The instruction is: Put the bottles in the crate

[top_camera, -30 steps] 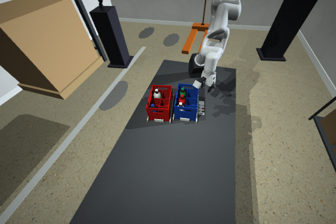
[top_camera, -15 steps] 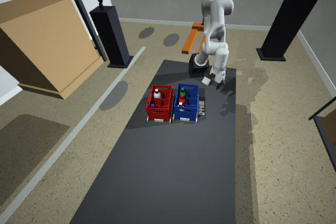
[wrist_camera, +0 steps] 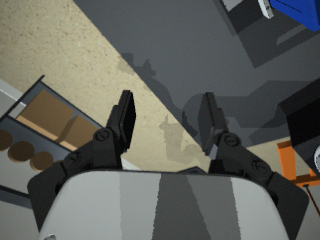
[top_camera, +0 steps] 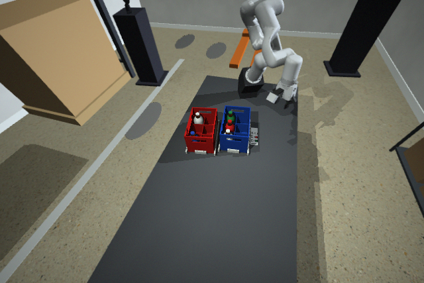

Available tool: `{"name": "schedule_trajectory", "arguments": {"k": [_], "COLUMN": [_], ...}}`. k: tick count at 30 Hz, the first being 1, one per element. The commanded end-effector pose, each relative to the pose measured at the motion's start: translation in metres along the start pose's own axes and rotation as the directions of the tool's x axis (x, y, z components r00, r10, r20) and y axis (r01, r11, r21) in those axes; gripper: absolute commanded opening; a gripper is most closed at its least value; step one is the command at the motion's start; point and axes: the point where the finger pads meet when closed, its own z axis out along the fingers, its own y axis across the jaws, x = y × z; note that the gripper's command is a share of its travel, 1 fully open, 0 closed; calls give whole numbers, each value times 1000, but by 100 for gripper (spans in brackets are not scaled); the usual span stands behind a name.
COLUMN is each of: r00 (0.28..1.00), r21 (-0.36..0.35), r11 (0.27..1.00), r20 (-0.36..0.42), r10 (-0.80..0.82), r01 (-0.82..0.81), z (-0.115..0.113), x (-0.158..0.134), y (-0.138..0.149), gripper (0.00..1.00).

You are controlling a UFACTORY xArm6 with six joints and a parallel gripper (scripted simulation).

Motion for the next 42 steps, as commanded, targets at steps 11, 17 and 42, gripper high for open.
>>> {"name": "schedule_trajectory", "arguments": {"k": [11,17,42], "r00": [1000,1000,1000], "r21": [-9,-9,-9], "r11": [1000,1000,1000], "r20": [-14,-13,-13], "r10": [4,4,5], "r01": [-4,-5,-5], "z": [-19,-27,-40], "x": [-54,-79,-118], "y": [-32,-46,-68], "gripper": [65,65,65]}}
